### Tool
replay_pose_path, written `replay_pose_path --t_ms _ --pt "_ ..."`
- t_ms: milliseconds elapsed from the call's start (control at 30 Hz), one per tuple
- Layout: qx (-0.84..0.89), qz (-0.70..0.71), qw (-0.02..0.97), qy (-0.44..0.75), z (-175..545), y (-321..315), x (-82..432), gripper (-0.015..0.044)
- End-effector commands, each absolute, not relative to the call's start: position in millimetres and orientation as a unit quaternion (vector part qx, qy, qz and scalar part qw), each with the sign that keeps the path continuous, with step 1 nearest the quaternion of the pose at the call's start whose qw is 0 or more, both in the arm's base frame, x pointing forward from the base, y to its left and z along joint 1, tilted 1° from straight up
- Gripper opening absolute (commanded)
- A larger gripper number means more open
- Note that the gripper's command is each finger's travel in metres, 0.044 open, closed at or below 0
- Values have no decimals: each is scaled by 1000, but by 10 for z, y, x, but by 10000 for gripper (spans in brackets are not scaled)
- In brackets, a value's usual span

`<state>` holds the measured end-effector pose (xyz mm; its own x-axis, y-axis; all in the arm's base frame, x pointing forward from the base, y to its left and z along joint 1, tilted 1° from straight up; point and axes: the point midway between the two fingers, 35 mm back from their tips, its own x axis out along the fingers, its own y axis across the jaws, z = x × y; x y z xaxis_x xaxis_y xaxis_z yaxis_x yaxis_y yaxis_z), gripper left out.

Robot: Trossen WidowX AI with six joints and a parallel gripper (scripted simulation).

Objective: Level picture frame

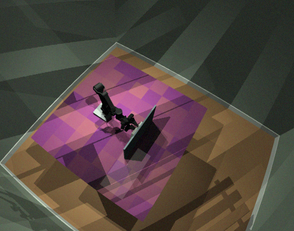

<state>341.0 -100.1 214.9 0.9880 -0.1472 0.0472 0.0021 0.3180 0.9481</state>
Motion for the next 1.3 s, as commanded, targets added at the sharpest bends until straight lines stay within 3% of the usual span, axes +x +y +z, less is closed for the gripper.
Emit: replay_pose_path --t_ms 0,1067,1267 --pt "581 -49 810 -61 2129 -1011 3422 260" --pt "581 -49 810 -61 2128 -1015 3424 260" --pt "581 -49 810 -61 2128 -1015 3424 103"
